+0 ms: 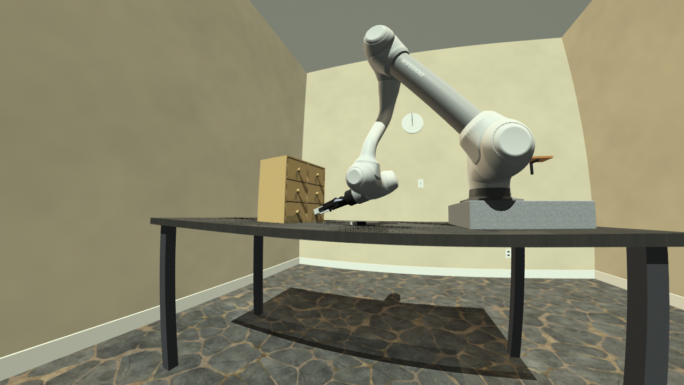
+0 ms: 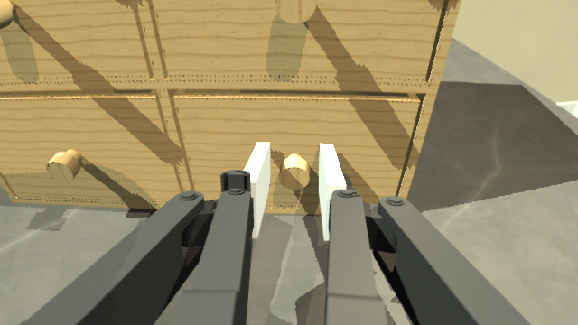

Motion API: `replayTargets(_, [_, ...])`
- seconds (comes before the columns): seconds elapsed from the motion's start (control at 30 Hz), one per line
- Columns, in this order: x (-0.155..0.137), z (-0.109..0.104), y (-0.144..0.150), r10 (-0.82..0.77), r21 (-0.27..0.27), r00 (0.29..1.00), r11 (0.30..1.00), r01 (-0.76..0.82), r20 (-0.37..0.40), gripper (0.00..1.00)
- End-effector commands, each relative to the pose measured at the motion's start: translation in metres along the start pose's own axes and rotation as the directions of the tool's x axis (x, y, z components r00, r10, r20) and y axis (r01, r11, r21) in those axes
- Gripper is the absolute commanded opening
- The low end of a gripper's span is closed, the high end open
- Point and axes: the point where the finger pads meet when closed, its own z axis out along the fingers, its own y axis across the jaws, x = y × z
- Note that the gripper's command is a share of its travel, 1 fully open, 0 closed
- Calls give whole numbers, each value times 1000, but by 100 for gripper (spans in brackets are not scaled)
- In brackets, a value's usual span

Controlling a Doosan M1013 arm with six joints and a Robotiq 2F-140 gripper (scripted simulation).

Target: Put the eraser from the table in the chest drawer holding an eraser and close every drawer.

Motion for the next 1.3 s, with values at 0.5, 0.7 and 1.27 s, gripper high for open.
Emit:
replayTargets(0.5, [-1, 3, 1, -3, 2, 1000, 1000, 3, 4, 20])
replayTargets(0.7, [-1, 3, 1, -3, 2, 1000, 1000, 3, 4, 8])
replayTargets(1.27, [-1, 3, 1, -3, 2, 1000, 1000, 3, 4, 8])
